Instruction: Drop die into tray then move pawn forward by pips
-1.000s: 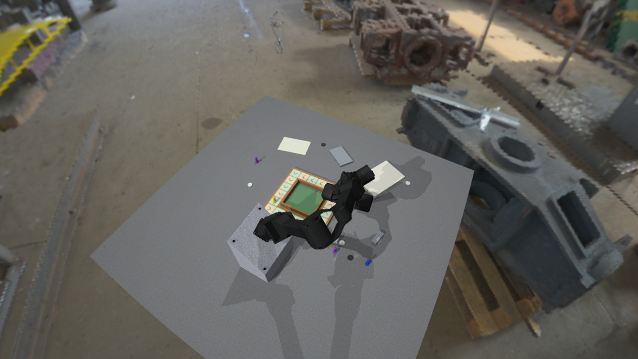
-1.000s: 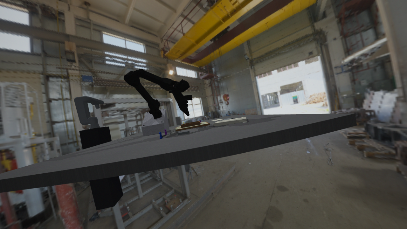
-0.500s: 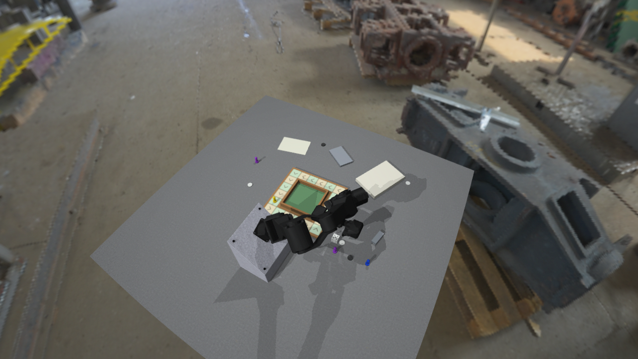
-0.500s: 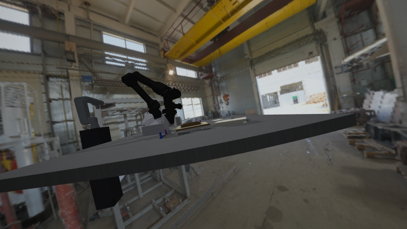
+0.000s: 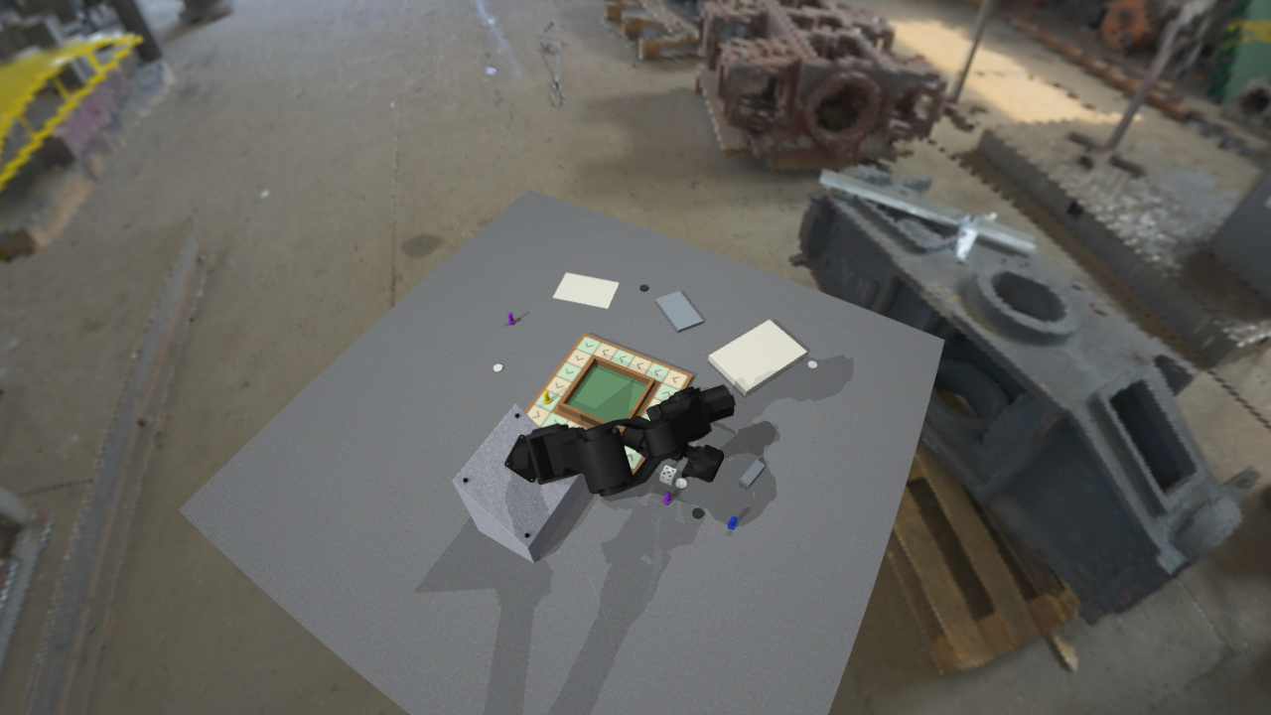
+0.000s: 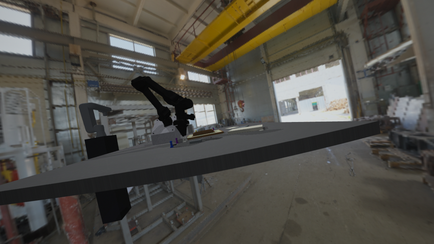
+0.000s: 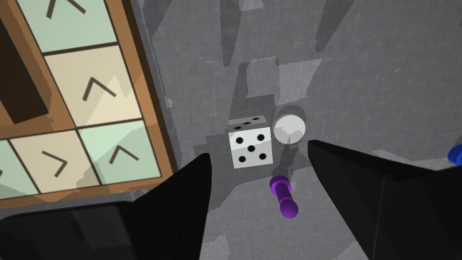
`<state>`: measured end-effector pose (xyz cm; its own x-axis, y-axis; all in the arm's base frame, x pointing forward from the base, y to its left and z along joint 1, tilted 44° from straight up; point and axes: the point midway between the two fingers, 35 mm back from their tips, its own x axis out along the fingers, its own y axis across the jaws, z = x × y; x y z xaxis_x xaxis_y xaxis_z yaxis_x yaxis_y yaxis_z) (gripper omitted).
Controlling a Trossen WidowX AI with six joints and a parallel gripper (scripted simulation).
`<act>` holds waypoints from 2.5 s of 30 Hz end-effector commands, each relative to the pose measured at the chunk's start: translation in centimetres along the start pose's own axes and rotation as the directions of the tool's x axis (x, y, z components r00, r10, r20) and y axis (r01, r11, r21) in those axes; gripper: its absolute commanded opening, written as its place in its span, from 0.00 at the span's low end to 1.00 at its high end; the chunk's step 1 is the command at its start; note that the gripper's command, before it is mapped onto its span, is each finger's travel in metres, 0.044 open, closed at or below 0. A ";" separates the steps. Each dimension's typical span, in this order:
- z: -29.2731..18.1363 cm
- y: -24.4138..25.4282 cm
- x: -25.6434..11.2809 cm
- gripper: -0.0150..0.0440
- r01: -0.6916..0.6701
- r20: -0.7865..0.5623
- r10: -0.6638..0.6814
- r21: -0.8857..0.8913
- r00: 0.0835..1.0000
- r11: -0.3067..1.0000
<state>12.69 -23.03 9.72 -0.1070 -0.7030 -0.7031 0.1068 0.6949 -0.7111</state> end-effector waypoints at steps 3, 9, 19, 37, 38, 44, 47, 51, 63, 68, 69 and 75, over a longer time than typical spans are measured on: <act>-0.1 0.3 1.2 0.72 -0.008 -0.002 0.008 -0.010 1.000 1.000; -0.1 0.3 2.1 0.72 -0.007 -0.002 0.007 -0.011 1.000 1.000; -0.2 0.3 2.7 0.50 -0.006 -0.002 0.006 -0.011 1.000 1.000; 1.1 1.0 0.9 0.25 -0.028 0.059 0.032 -0.067 0.998 0.997; 1.1 1.0 0.6 0.25 -0.030 0.057 0.034 -0.065 0.998 0.997; 1.4 1.2 -1.7 0.25 -0.045 0.040 0.046 -0.048 0.998 0.998; 1.4 1.2 -3.1 0.25 -0.047 0.030 0.048 -0.039 0.998 0.998; 1.1 1.2 -5.0 0.25 -0.045 0.018 0.045 -0.029 0.999 0.999; -0.1 0.6 -9.6 0.25 -0.014 -0.002 0.014 -0.010 1.000 1.000; 0.4 0.9 -9.5 0.25 -0.017 -0.001 0.017 -0.054 1.000 0.998; 0.8 1.2 -9.4 0.25 -0.019 -0.001 0.019 -0.083 1.000 0.996; 2.9 2.8 -9.0 0.25 -0.029 0.002 0.030 -0.256 1.000 0.966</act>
<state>15.51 -15.45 14.59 -0.1091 -0.6811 -0.7240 -0.0571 0.7314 -0.6795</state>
